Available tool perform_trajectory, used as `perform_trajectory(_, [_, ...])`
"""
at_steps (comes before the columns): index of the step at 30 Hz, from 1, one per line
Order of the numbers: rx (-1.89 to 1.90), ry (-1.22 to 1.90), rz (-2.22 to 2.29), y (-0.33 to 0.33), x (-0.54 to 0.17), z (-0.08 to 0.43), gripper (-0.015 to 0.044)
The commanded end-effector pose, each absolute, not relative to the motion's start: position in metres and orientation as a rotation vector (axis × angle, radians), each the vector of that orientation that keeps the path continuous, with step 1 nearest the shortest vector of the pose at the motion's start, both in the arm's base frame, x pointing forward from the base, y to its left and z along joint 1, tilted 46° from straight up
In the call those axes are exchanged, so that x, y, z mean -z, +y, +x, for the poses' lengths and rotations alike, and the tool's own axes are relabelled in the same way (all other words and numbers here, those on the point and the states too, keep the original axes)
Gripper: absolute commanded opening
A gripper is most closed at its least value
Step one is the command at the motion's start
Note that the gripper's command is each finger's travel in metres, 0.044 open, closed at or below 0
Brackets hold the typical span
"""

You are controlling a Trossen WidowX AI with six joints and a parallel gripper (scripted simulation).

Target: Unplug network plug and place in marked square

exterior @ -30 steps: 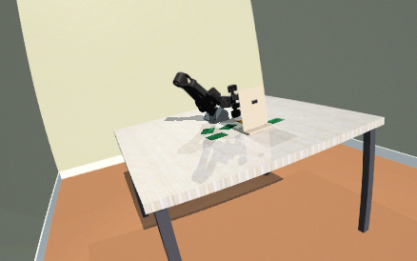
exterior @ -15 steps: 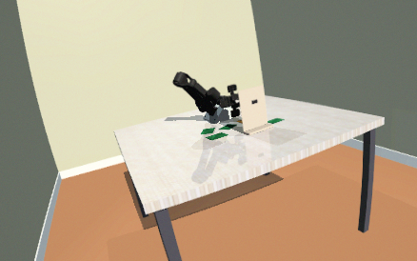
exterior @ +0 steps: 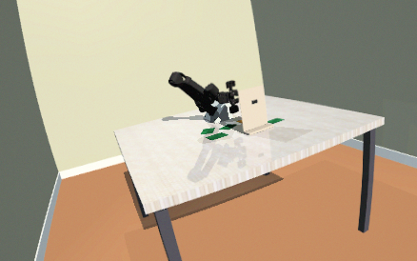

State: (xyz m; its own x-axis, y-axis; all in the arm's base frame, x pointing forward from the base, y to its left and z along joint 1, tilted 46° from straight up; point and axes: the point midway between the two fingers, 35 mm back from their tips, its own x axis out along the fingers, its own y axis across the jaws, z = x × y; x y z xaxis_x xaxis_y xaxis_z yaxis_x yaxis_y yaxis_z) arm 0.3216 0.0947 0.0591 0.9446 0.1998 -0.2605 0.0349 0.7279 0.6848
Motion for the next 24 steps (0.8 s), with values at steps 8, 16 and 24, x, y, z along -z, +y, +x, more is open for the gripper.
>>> perform_trajectory(8, [-0.096, 0.319, 0.762, 0.105, -0.076, 0.316, 0.0000])
perform_trajectory(16, [-0.096, 0.318, 0.764, 0.112, -0.086, 0.310, 0.0000])
perform_trajectory(24, [-0.089, 0.329, 0.763, 0.116, -0.089, 0.307, 0.0000])
